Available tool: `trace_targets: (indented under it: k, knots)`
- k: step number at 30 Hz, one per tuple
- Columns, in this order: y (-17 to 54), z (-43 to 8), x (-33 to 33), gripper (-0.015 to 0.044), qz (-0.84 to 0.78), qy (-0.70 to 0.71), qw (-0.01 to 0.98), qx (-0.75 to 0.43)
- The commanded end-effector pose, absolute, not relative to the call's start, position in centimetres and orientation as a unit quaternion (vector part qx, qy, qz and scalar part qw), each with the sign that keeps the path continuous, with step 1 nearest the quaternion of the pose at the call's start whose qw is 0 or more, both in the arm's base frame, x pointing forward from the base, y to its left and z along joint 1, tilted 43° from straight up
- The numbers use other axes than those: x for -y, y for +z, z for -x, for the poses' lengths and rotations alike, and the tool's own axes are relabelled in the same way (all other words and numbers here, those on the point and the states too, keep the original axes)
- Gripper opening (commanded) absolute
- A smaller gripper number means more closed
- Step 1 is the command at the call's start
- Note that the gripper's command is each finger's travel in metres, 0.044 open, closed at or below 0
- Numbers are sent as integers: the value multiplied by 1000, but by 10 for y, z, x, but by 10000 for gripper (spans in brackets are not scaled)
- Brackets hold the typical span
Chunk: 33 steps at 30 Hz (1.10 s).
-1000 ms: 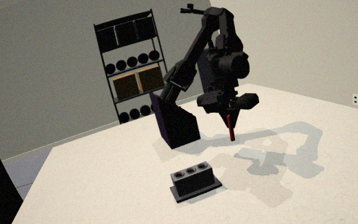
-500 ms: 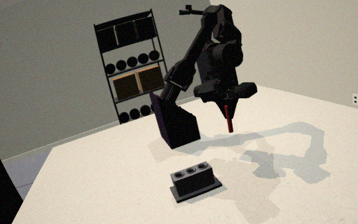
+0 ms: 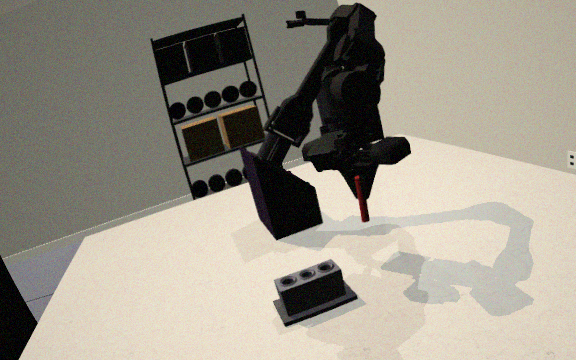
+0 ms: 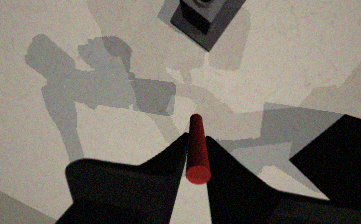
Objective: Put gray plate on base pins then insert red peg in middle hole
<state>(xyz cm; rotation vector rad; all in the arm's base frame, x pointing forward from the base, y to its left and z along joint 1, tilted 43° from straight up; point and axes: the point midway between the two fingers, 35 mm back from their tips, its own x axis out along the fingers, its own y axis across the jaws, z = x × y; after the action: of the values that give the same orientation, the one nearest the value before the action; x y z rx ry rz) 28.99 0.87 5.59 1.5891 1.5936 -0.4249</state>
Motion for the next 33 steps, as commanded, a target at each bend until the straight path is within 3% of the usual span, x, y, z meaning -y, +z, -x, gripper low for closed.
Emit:
trace_targets:
  k: [1,33]
  knots:
    - [51,-296,0,0,-630,-168,416,-634]
    - [-8,-329,73,0,-629,-166,418,-634]
